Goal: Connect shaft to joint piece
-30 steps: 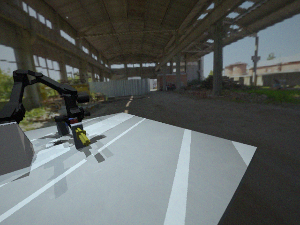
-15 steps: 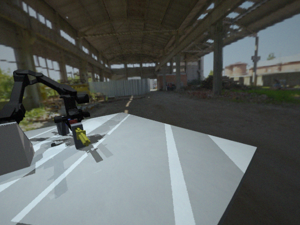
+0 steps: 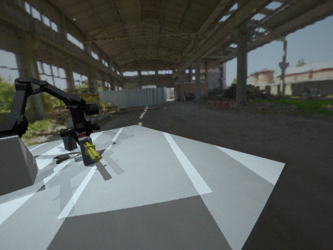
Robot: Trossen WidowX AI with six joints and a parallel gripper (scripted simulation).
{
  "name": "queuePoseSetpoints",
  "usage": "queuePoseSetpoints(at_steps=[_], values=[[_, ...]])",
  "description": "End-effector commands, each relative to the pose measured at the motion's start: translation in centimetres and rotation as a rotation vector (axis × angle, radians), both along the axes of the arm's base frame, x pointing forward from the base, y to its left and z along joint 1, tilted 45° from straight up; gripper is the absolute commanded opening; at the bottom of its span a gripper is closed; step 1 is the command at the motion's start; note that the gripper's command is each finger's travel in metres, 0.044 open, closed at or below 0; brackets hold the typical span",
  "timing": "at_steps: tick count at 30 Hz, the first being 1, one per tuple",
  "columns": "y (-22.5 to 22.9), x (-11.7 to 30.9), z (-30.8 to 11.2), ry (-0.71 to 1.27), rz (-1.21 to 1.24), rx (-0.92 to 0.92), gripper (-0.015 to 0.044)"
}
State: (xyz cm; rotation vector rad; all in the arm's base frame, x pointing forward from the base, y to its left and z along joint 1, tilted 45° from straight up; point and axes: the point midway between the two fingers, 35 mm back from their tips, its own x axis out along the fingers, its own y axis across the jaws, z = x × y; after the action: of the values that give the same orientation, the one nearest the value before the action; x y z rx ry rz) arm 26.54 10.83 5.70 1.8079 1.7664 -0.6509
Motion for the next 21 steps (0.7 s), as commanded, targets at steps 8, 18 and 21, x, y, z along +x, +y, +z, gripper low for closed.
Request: queuePoseSetpoints(at_steps=[8, 18, 21], values=[[0.00, 0.01, 0.00, -0.001, 0.001, -0.001, 0.0226], [0.00, 0.01, 0.00, -0.001, 0.001, -0.001, 0.0440], [0.00, 0.01, 0.00, -0.001, 0.001, -0.001, 0.0440]])
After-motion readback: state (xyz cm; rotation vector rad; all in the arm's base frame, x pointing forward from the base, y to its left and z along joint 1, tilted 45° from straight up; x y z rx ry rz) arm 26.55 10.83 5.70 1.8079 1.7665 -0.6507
